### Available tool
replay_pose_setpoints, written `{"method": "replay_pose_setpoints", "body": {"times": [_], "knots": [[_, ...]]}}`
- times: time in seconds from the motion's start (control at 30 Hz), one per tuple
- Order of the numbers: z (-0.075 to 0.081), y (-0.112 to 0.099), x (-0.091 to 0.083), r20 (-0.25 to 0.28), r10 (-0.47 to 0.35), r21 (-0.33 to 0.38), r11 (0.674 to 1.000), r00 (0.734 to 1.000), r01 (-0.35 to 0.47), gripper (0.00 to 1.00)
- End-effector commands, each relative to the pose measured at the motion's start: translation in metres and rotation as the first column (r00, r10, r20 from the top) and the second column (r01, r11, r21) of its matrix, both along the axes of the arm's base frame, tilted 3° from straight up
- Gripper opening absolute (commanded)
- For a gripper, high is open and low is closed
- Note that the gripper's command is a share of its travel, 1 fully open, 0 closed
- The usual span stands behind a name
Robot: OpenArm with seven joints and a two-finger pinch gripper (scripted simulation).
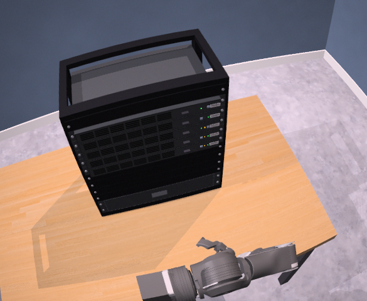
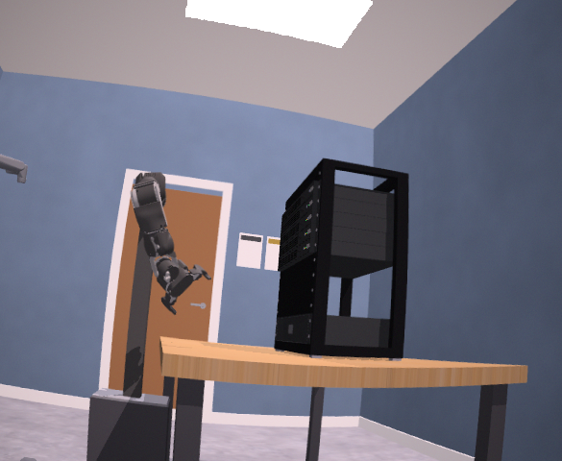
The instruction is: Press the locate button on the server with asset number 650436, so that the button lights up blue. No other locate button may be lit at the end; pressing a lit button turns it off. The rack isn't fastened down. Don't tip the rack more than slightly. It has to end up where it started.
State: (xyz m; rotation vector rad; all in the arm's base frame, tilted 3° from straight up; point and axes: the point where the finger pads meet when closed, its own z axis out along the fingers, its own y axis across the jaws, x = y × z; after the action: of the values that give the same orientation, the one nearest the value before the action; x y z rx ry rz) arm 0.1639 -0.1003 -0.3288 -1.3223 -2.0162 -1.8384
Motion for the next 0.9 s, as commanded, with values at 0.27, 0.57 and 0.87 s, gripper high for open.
{"method": "replay_pose_setpoints", "body": {"times": [0.27,0.57,0.87], "knots": [[0.0006,-0.0001,0.0005,0.002,0.0,0.001,1.0,1.0,0.0,1.0],[0.0006,-0.0001,0.0005,0.002,-0.001,0.001,1.0,1.0,0.001,0.6],[0.0033,-0.0002,0.0101,0.01,-0.036,0.008,0.999,0.999,0.036,0.6]]}}
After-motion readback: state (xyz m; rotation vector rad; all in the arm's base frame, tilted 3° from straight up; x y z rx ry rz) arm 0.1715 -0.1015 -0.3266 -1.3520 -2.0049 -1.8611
